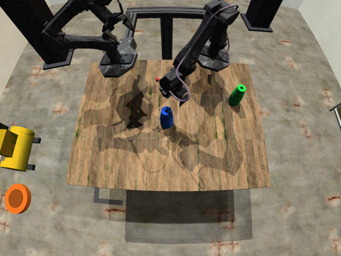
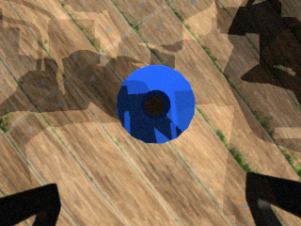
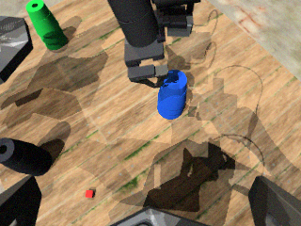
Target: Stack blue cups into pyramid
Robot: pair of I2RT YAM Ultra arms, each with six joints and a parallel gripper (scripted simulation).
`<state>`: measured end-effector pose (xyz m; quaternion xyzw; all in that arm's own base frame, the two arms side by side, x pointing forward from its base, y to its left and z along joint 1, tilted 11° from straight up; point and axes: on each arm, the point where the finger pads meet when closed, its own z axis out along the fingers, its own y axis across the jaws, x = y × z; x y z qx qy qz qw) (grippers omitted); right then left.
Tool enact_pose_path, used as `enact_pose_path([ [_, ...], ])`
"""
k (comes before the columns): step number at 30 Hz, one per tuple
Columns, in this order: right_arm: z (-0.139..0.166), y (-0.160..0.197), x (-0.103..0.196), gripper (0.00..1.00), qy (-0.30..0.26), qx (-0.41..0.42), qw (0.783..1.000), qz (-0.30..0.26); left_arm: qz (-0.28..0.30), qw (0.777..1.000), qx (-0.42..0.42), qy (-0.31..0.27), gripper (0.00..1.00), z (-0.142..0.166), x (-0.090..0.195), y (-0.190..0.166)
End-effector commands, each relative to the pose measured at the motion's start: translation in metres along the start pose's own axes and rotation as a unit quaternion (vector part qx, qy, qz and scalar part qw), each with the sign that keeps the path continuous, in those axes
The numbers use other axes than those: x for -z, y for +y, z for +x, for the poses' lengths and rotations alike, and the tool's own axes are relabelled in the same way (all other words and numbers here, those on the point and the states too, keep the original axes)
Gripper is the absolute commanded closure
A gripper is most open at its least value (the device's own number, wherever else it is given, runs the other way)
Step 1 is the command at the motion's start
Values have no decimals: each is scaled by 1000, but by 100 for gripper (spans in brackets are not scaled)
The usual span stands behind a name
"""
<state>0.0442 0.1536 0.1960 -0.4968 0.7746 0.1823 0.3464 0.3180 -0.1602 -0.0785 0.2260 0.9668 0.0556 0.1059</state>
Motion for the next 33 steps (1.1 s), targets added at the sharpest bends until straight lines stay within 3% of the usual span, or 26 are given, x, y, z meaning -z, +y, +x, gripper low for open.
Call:
enact_pose_path([
  [1, -6, -4, 7, 0, -11, -5, 1000, 4, 2, 1000, -2, -12, 0, -9, 5, -4],
  [3, -6, -4, 7, 0, -11, -5, 1000, 4, 7, 999, -12, -36, 19, -23, 6, -8],
  [8, -6, -4, 7, 0, -11, -5, 1000, 4, 7, 996, -41, -75, 19, -38, -17, -5],
  [13, -6, -4, 7, 0, -11, -5, 1000, 4, 5, 996, -52, -66, 19, -27, -34, -4],
  [33, -3, -5, 4, 0, -7, 0, 1000, 10, 5, 996, -48, -71, 19, -42, -38, -4],
])
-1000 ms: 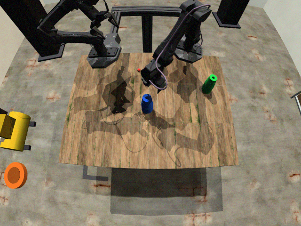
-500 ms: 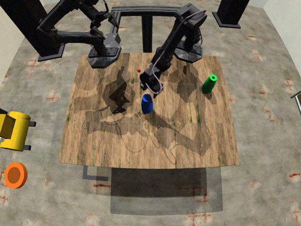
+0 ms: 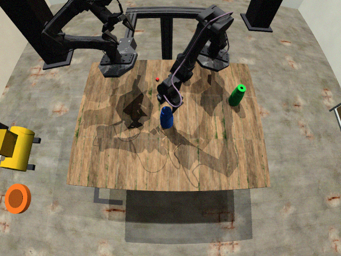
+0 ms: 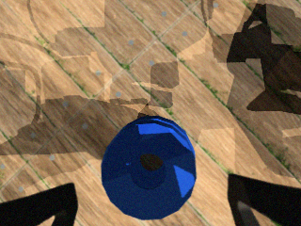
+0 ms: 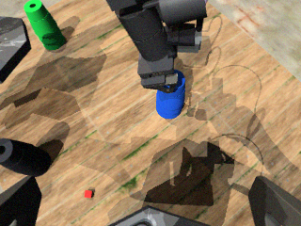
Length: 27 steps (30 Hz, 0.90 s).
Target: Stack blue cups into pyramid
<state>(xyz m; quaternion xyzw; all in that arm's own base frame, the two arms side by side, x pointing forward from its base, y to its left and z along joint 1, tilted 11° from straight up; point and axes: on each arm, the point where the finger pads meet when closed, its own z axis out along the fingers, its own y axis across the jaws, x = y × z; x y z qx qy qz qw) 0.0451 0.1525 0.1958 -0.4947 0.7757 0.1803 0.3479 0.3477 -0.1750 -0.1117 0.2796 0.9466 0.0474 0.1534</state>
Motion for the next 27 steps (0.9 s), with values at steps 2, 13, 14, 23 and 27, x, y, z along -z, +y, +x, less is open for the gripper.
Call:
enact_pose_path([
  [2, -4, -4, 4, 0, -7, 1, 1000, 7, 1, 1000, 5, -19, 19, -15, -5, 4],
  [13, -4, -4, 4, 0, -7, 1, 1000, 7, 2, 1000, 5, -19, 19, -16, -21, 4],
  [14, -4, -4, 4, 0, -7, 1, 1000, 7, 2, 1000, 5, -19, 19, -16, -23, 4],
  [23, -4, -4, 4, 0, -7, 1, 1000, 7, 2, 1000, 5, -19, 19, -16, -33, 4],
  [27, -4, -4, 4, 0, -7, 1, 1000, 7, 1, 1000, 6, -19, 24, -16, -36, 4],
])
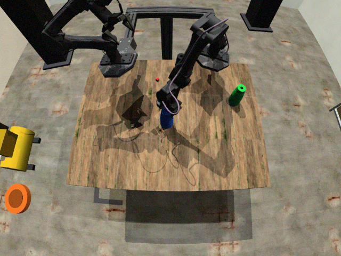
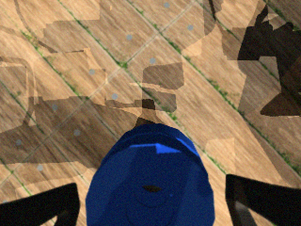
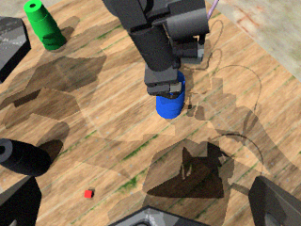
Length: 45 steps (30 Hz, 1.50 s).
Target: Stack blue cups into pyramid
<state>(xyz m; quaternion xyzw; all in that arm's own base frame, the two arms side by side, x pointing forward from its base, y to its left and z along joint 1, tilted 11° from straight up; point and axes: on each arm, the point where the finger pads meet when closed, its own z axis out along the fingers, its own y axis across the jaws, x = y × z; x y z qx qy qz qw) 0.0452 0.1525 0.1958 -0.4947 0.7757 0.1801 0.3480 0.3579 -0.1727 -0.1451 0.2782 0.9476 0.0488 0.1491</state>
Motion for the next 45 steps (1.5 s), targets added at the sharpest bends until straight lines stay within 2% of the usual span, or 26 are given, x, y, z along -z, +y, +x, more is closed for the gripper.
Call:
enact_pose_path([
  [1, -4, -4, 4, 0, -7, 1, 1000, 6, 2, 1000, 5, -23, 24, -18, -1, 3],
  [2, -4, -4, 4, 0, -7, 1, 1000, 6, 2, 1000, 5, -23, 24, -18, -1, 2],
  [3, -4, -4, 4, 0, -7, 1, 1000, 6, 2, 1000, 5, -23, 28, -15, 2, 2],
  [7, -4, -4, 4, 0, -7, 1, 1000, 6, 2, 1000, 5, -23, 28, -15, 2, 2],
  [8, -4, -4, 4, 0, -7, 1, 1000, 6, 2, 1000, 5, -23, 32, -15, 2, 2],
  [10, -4, -4, 4, 0, -7, 1, 1000, 6, 1, 1000, 5, -25, 32, -15, 3, 2],
  [11, -4, -4, 4, 0, -7, 1, 1000, 6, 1, 1000, 5, -25, 36, -15, 3, 2],
  [13, -4, -4, 4, 0, -7, 1, 1000, 6, 2, 1000, 4, -27, 36, -16, 5, 1],
  [14, -4, -4, 4, 0, -7, 1, 1000, 6, 2, 1000, 4, -27, 41, -16, 5, 1],
  [24, -4, -4, 4, 0, -7, 1, 1000, 6, 2, 1000, 4, -22, 49, -9, 5, 0],
  [28, -4, -4, 4, 0, -7, 1, 1000, 6, 2, 1000, 5, -22, 95, -8, 5, 0],
  [29, -4, -4, 4, 0, -7, 1, 1000, 6, 2, 1000, 5, -22, 100, -8, 5, 0],
  [36, -4, -4, 4, 0, -7, 1, 1000, 6, 1, 1000, 2, -10, 100, -5, 15, -2],
  [45, -4, -4, 4, 0, -7, 1, 1000, 6, -3, 1000, 4, -18, 100, -18, 33, 0],
])
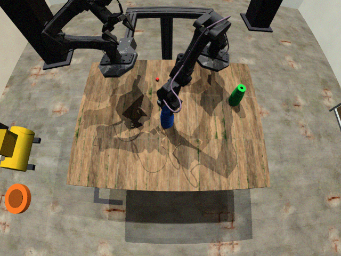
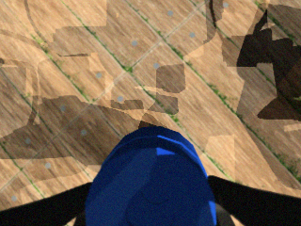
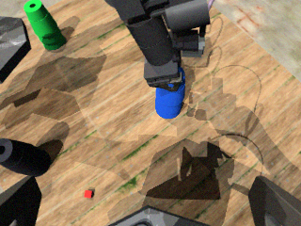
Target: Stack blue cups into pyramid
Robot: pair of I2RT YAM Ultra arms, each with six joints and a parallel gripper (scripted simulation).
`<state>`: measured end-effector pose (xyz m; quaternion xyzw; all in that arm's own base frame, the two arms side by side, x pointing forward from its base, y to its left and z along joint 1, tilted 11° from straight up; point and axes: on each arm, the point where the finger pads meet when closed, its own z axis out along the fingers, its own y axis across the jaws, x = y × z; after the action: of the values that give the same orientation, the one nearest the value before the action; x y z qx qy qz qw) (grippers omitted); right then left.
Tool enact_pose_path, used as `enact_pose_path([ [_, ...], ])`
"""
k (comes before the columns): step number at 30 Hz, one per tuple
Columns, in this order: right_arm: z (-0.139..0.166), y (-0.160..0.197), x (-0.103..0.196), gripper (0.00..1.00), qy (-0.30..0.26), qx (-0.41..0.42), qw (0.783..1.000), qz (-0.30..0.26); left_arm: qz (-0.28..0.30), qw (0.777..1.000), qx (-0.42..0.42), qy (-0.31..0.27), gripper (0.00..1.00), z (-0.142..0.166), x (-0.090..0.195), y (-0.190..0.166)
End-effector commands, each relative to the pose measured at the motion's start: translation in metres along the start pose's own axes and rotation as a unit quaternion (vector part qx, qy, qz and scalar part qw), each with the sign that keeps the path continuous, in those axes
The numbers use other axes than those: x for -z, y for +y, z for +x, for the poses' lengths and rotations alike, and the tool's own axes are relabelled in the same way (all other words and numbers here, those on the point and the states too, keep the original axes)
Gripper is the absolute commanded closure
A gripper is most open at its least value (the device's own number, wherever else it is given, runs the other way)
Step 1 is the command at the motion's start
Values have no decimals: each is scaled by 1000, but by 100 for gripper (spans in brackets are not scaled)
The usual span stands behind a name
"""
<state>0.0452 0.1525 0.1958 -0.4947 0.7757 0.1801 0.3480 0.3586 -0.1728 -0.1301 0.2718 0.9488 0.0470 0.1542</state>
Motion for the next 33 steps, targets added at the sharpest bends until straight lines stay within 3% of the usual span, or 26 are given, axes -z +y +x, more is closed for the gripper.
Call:
enact_pose_path([
  [1, -4, -4, 4, 0, -7, 1, 1000, 6, -2, 1000, -3, -15, 100, -17, 22, -3],
  [24, -4, -4, 4, 0, -7, 1, 1000, 6, -2, 1000, -3, -16, 100, -38, 85, -3],
  [33, -4, -4, 4, 0, -7, 1, 1000, 6, -2, 999, 0, -32, 100, -33, 87, -4],
])
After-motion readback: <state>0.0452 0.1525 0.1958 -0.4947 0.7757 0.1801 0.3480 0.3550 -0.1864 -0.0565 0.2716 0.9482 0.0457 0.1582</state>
